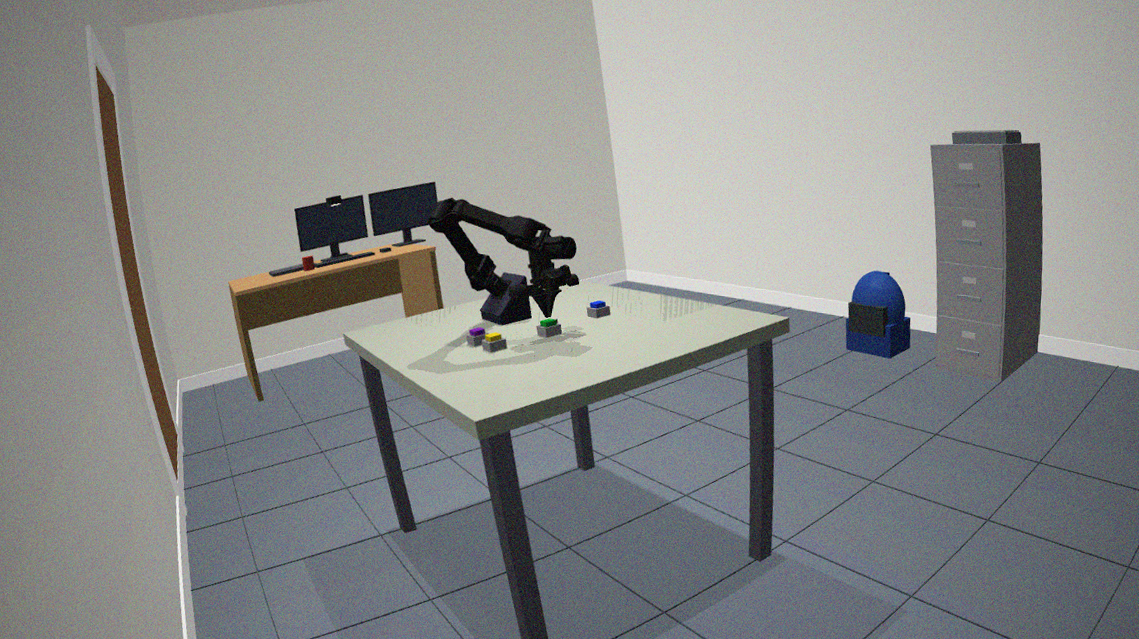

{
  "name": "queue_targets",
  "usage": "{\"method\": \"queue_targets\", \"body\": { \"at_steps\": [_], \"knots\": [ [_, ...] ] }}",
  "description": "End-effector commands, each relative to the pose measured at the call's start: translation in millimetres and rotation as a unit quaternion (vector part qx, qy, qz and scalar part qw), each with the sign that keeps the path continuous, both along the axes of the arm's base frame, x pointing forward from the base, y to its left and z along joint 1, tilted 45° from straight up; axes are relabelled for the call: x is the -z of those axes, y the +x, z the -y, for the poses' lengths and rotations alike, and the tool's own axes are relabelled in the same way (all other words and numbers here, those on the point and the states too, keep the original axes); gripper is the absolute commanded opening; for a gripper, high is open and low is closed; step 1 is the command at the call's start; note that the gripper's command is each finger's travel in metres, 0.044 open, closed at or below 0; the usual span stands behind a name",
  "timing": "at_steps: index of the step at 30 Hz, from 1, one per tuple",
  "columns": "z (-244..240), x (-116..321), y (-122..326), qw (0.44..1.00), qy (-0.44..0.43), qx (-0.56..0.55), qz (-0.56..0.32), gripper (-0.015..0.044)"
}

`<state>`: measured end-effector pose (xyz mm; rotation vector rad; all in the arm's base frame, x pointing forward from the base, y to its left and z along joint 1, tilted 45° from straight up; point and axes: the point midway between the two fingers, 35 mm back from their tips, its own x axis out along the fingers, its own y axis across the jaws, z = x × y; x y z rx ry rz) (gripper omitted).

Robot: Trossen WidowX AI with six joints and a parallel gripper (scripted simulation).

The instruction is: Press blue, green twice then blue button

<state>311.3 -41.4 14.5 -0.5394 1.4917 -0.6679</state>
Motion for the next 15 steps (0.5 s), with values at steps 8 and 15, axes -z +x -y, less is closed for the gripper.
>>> {"method": "queue_targets", "body": {
  "at_steps": [8, 15],
  "knots": [
    [12.0, 11.8, -3.1, 1.0, -0.003, 0.0, -0.005, 0.002],
    [12.0, 11.8, -3.1, 1.0, -0.003, 0.0, -0.005, 0.002]
  ]
}}
